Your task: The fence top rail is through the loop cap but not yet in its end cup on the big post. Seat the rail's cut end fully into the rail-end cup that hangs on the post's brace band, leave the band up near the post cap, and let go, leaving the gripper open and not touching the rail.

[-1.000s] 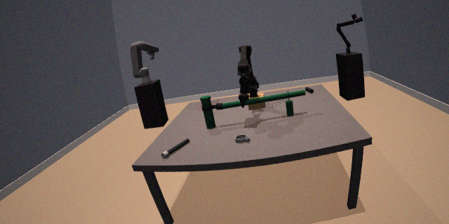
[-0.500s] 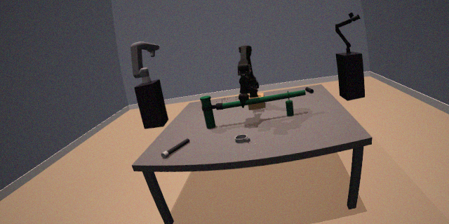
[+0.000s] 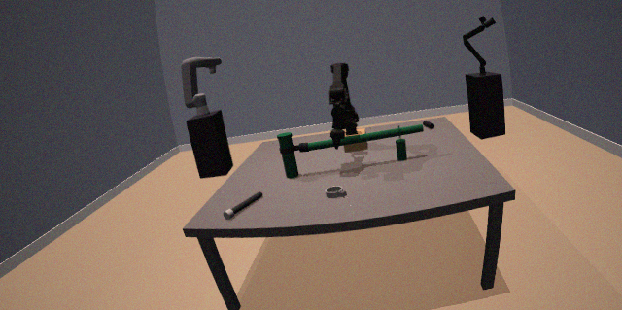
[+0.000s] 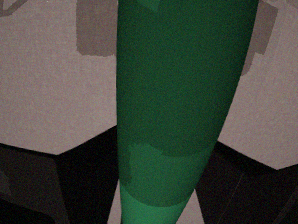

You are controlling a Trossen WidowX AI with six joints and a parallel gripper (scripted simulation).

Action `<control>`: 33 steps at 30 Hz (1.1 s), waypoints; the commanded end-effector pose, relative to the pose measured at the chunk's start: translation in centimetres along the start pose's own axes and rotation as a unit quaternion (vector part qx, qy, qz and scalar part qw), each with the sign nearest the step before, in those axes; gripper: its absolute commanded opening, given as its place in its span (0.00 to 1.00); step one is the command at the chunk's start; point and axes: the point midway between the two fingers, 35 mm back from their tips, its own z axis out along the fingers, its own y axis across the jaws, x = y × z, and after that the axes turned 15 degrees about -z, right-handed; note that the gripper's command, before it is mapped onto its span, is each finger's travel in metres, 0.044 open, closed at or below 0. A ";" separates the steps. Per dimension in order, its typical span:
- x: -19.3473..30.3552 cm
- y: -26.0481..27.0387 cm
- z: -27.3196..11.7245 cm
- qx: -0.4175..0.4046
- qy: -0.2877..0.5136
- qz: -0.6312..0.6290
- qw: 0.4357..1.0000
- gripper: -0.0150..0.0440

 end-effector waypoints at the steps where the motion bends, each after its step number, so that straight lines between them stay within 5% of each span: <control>1: 0.2 0.0 -0.3 0.000 0.006 -0.001 1.000 0.25; 33: 0.2 0.0 -0.2 -0.001 0.000 -0.002 1.000 0.25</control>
